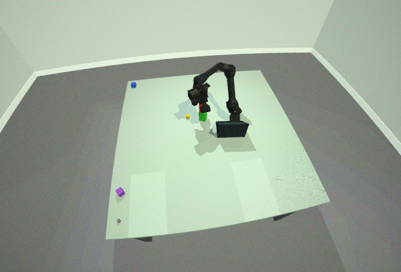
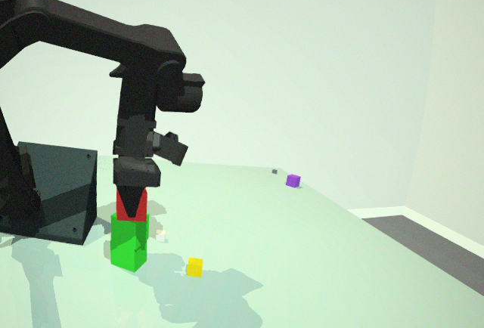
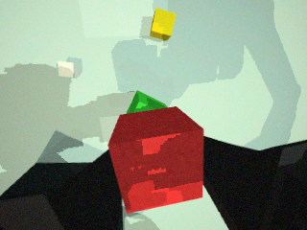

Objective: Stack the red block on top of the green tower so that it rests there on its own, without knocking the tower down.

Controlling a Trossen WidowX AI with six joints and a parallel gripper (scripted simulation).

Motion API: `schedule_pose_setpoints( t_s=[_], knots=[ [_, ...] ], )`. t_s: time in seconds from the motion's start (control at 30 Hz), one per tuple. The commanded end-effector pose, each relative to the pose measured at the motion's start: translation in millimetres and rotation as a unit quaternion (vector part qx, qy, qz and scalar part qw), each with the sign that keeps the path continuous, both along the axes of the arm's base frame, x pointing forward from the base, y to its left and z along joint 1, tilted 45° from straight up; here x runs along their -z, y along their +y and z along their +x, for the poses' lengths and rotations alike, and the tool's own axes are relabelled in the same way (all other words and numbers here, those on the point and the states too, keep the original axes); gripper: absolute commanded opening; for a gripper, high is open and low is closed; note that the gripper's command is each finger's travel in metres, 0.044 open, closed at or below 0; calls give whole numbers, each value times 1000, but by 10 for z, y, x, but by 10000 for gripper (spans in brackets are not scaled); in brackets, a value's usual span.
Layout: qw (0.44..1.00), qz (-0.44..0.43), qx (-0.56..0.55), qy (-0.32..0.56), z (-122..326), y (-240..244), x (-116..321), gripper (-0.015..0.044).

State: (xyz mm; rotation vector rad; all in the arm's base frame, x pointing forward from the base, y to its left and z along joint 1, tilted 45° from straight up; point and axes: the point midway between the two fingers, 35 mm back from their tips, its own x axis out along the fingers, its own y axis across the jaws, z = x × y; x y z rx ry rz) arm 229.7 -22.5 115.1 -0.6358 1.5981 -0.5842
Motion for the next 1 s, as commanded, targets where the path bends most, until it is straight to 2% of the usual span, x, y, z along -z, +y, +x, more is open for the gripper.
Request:
schedule_pose_setpoints(
  t_s=[0.0, 0.3, 0.97],
  knots=[
    [1000, 0, 0, -1, 2, 0, 0, 210],
    [1000, 0, 0, -1, 2, 0, 0, 440],
    [1000, 0, 0, -1, 2, 0, 0, 440]
  ],
)
